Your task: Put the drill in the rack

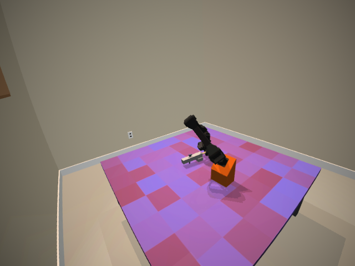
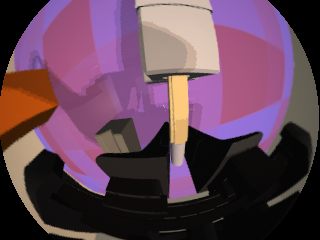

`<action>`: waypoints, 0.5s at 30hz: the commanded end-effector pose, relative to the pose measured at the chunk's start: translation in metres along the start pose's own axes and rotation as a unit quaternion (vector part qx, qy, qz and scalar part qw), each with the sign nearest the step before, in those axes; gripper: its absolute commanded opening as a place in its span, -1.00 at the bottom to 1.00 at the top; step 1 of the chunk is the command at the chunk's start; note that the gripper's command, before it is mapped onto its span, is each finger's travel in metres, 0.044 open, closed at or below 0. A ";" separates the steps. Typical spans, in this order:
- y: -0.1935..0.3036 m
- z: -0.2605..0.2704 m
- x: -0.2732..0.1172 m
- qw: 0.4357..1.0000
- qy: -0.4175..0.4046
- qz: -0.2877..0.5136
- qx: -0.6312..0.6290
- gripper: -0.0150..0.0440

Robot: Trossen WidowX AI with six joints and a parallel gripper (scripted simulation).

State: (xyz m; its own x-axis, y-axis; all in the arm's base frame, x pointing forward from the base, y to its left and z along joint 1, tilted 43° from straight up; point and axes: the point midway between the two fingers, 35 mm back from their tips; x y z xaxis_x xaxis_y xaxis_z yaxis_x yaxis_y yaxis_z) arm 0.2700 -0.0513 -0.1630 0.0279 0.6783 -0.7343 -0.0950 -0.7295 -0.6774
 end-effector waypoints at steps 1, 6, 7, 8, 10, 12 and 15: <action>0.004 0.000 0.000 1.000 0.001 0.001 0.000 -0.49; 0.008 0.001 -0.001 1.000 0.001 0.001 0.000 -0.49; 0.009 0.001 -0.001 1.000 0.001 0.001 0.000 -0.49; 0.010 0.001 -0.001 1.000 0.001 0.001 0.000 -0.49; 0.013 0.001 -0.001 1.000 0.001 0.001 -0.001 -0.49; 0.015 0.001 -0.002 1.000 0.001 0.001 -0.001 -0.49; 0.020 0.001 -0.003 1.000 0.001 0.002 -0.001 -0.49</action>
State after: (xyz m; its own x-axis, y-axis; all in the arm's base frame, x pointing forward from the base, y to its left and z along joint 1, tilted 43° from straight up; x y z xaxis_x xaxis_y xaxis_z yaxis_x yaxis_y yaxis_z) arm 0.2657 -0.0605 -0.1722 0.0237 0.6802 -0.7327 -0.0969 -0.7279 -0.6788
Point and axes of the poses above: the point midway between the two fingers, 35 mm back from their tips, its own x axis out along the fingers, its own z axis across the jaws, y = z × x, and after that the axes turned 7 degrees about -x, right-handed
